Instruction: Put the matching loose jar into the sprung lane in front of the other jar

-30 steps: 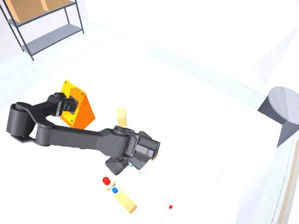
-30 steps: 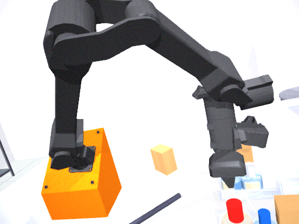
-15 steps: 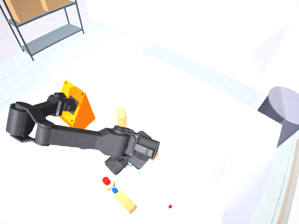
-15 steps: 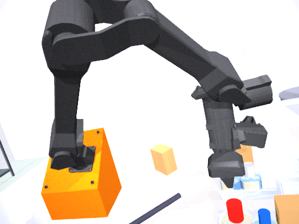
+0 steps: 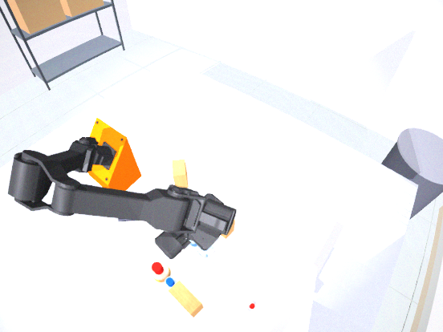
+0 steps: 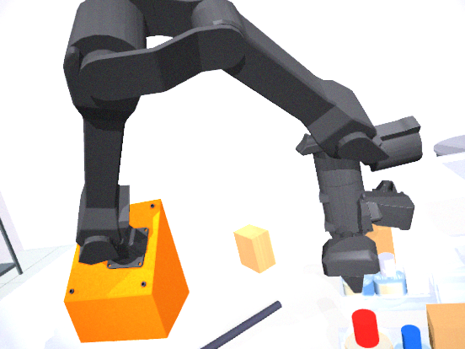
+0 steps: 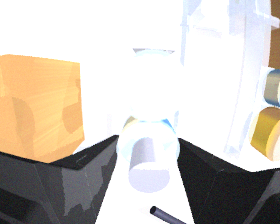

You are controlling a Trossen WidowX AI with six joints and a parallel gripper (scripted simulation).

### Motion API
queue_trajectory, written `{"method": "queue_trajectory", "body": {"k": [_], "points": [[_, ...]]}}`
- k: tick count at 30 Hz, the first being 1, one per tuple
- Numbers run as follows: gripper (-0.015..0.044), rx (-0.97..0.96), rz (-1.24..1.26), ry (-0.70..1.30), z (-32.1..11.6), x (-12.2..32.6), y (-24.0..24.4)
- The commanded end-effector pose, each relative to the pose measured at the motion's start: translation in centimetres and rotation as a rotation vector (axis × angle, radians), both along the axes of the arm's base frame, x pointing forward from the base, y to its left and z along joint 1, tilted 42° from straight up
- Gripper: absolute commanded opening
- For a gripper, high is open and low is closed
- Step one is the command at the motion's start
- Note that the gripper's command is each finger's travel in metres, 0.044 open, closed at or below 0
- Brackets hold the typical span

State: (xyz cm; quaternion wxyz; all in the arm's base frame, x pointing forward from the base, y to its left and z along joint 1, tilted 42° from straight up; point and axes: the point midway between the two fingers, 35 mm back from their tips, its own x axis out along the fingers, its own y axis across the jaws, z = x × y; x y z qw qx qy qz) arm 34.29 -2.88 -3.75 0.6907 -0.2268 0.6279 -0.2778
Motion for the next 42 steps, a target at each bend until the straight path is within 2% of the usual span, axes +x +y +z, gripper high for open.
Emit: {"method": "queue_trajectory", "body": {"k": [1,5,16,17,30,42], "points": [[0.0,-0.001,-0.004,-0.002,0.0,-0.1,0.0],[0.0,-0.001,-0.004,-0.002,0.0,-0.1,0.0],[0.0289,-0.001,-0.004,-0.002,0.0,0.0,0.0],[0.0301,-0.001,-0.004,-0.002,0.0,0.0,0.0],[0.0301,0.0,-0.004,-0.002,1.4,-0.4,1.4],[0.0301,0.001,-0.004,0.0,0.9,-4.2,1.8]]}}
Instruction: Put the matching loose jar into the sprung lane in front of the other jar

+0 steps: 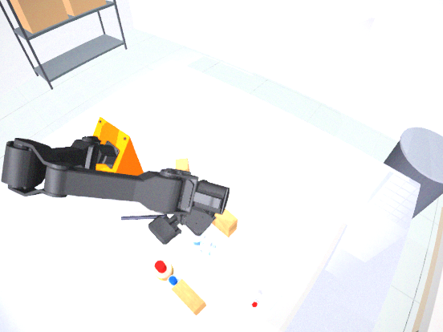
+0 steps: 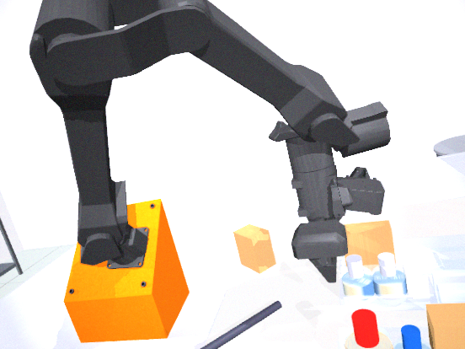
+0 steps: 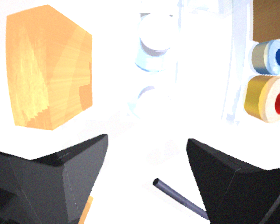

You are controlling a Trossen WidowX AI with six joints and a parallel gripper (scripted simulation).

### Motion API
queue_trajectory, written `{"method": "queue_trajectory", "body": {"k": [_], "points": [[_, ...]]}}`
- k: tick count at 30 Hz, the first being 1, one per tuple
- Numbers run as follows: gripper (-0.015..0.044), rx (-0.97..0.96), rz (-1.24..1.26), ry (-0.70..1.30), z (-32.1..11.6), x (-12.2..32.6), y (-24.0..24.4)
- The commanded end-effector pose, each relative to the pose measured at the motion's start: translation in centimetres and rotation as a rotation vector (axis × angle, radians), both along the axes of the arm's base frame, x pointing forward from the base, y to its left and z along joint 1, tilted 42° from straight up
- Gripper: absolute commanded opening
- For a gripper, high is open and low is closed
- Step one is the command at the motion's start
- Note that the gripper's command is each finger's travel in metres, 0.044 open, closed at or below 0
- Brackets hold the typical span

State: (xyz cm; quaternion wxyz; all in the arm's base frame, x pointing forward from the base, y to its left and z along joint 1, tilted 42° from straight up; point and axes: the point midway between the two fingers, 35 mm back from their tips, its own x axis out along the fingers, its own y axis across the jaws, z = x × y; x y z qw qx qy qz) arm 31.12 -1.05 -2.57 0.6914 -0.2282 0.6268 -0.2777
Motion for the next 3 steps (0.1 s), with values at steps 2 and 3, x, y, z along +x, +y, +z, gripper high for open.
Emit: {"method": "queue_trajectory", "body": {"k": [2,3], "points": [[0.0301,0.003,-0.007,0.002,-0.32,-1.76,0.01],[0.0301,0.003,-0.007,0.002,-0.37,-2.11,0.02]]}}
